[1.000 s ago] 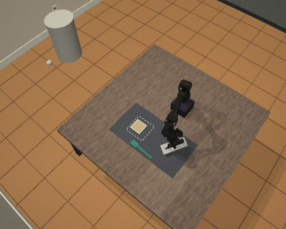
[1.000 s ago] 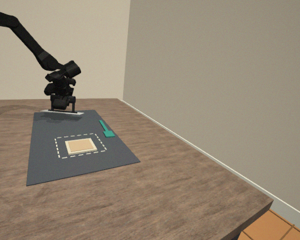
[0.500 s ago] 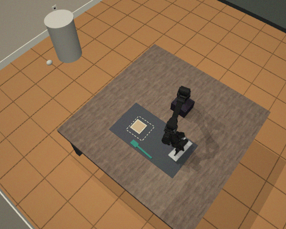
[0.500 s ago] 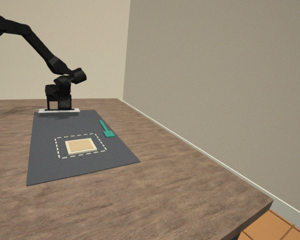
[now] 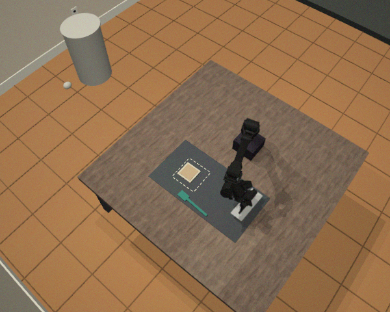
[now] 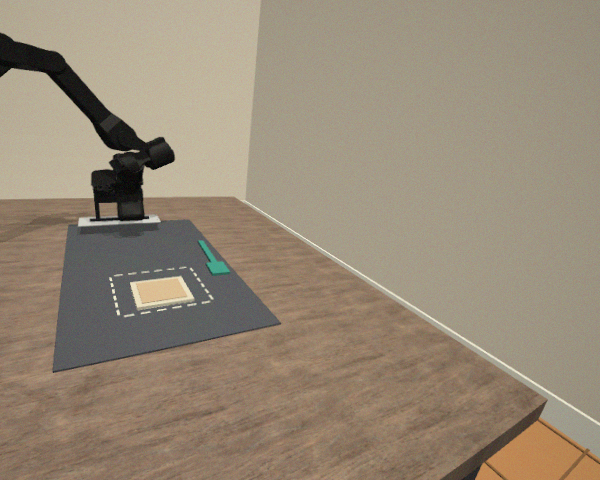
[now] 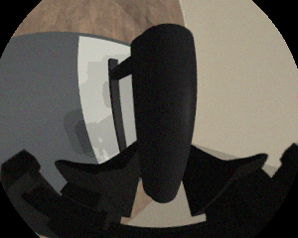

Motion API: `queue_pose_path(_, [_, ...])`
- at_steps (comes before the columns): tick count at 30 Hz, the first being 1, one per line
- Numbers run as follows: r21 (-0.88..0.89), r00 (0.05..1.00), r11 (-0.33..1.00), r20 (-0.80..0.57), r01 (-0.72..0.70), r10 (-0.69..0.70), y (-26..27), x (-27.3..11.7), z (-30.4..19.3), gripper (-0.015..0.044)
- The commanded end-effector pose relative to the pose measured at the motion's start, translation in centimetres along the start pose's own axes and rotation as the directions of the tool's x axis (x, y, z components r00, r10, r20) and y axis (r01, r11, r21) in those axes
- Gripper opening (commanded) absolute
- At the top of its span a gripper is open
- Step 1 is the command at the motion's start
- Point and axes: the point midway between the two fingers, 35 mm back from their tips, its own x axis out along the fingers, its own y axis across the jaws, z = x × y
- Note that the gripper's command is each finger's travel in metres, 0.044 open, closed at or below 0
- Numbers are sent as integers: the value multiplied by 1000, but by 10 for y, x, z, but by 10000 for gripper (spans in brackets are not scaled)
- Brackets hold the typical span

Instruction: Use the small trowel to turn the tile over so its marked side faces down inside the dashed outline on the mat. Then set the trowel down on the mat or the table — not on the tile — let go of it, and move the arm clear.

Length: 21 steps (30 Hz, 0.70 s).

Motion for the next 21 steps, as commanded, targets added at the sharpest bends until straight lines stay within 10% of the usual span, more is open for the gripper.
queue_pose_path(1, [-10,1000,1000,-1,12,-12,1,3,-1,0])
queue_pose_path(21, [-10,1000,1000,-1,9,-9,21,20,-2,53])
